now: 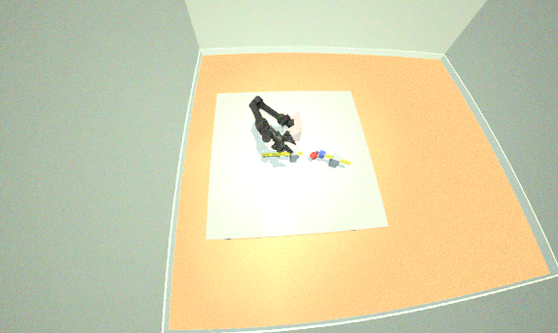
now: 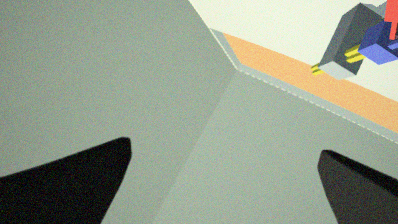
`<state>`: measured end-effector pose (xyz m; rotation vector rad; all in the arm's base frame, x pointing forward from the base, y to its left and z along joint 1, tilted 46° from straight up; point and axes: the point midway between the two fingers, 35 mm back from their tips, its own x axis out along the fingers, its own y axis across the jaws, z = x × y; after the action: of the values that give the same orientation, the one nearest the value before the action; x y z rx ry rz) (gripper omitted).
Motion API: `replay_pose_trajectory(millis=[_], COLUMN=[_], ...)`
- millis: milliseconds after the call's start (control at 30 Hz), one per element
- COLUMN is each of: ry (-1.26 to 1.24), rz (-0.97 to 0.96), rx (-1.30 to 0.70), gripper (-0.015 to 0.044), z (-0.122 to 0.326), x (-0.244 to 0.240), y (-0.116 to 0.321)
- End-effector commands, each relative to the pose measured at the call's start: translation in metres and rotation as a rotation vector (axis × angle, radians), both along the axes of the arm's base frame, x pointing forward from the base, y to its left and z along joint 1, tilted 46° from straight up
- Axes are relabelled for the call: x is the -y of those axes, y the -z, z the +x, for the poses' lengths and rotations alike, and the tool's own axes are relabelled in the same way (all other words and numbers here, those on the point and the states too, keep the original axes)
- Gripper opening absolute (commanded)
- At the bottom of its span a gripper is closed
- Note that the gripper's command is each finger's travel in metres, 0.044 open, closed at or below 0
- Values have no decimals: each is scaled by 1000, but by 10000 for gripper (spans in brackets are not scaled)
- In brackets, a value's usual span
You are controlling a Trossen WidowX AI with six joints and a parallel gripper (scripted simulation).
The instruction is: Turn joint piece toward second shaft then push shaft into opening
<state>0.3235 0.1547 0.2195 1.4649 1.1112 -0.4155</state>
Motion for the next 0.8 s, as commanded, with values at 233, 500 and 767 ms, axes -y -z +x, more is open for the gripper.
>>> replay_pose_trajectory(millis=[233, 500, 767], ry=[-152, -294, -426], rz=[-248, -433, -612], rx=[-95, -157, -236], gripper=[440, 440, 440], z=[5, 2, -3], x=[-16, -27, -33], y=[52, 88, 122])
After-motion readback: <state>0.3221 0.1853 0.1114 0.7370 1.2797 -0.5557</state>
